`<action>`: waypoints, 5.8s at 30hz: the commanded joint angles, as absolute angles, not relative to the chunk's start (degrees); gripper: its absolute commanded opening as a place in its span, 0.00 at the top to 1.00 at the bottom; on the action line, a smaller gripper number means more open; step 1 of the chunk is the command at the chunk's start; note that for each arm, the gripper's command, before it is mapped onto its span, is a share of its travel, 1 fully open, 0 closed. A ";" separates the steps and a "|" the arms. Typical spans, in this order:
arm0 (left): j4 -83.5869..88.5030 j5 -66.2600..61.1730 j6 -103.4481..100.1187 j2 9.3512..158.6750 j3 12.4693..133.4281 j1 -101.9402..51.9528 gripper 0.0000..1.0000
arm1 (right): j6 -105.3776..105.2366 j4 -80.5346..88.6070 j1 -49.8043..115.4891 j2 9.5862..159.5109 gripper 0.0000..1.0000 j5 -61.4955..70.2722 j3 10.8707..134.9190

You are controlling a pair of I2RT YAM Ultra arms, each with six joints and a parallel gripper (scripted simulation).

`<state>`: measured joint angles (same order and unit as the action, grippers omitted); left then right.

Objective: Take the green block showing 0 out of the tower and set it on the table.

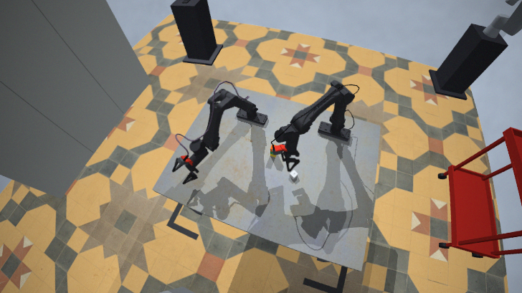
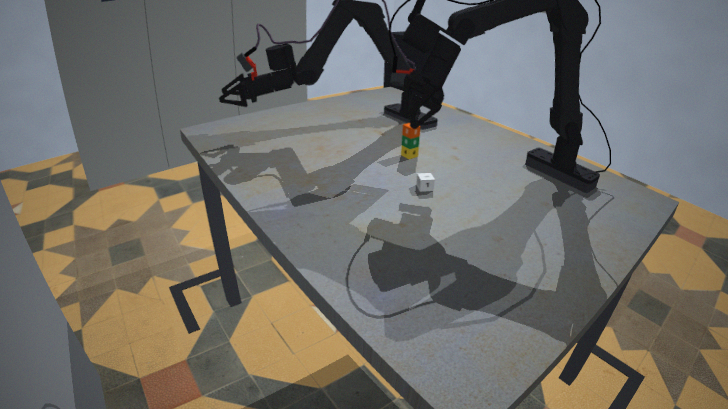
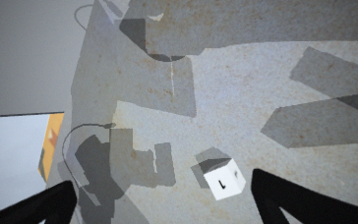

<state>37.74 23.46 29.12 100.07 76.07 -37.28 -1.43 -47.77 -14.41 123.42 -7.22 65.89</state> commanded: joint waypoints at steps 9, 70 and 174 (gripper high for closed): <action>34.73 42.87 45.88 99.01 68.62 -50.19 0.00 | -1.44 -48.05 -14.41 122.95 0.00 -7.23 66.16; 18.67 70.78 99.97 111.41 52.52 -87.35 0.00 | -1.44 -48.05 -14.41 122.95 0.00 -7.23 66.16; 65.67 0.00 39.41 121.94 98.05 -48.92 0.45 | -1.44 -48.05 -14.41 122.95 0.00 -7.23 66.16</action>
